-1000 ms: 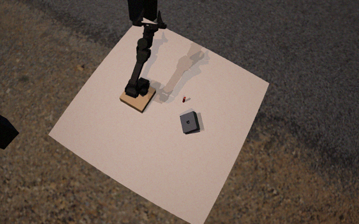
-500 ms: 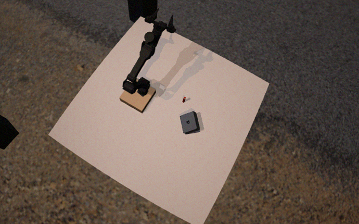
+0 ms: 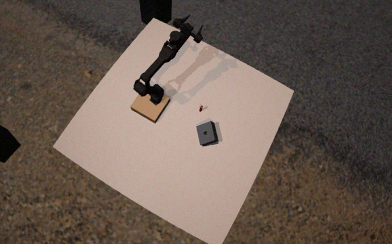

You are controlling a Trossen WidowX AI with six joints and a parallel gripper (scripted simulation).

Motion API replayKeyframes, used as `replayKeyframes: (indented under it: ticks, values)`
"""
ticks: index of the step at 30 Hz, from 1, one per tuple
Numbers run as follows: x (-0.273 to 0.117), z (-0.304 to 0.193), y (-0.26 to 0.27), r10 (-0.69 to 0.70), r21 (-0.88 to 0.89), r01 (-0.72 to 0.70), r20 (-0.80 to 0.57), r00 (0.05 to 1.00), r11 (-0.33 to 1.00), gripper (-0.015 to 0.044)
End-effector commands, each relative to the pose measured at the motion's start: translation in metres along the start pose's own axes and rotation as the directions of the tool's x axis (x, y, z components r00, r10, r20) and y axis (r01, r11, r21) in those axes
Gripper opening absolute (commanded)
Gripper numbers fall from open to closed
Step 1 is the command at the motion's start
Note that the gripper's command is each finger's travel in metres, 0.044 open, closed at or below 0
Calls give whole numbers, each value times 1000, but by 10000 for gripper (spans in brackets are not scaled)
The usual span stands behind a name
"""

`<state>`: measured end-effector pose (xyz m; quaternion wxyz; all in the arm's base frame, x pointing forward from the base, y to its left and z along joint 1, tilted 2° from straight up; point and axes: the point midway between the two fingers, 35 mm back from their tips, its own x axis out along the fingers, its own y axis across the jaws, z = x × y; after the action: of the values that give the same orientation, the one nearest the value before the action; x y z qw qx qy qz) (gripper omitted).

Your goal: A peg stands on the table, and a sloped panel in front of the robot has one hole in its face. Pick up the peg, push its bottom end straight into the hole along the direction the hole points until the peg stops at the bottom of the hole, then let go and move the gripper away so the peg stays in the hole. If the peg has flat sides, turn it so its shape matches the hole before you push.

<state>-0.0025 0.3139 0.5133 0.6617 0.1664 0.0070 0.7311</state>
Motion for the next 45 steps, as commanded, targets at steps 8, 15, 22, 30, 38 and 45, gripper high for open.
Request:
replayKeyframes:
  ticks: [8, 15, 22, 30, 38, 45]
  values:
    - [18, -52, -70, -208, -175, 177, -181, 961, 969, 440]
    - [18, -77, -114, -325, -253, 260, -265, 908, 932, 440]
    - [10, -106, -159, -430, -343, 310, -365, 826, 887, 440]
    - [-10, -139, -209, -529, -445, 326, -481, 699, 834, 440]
    - [-41, -172, -254, -595, -528, 296, -594, 541, 796, 440]
    - [-74, -199, -288, -618, -568, 248, -682, 391, 785, 440]
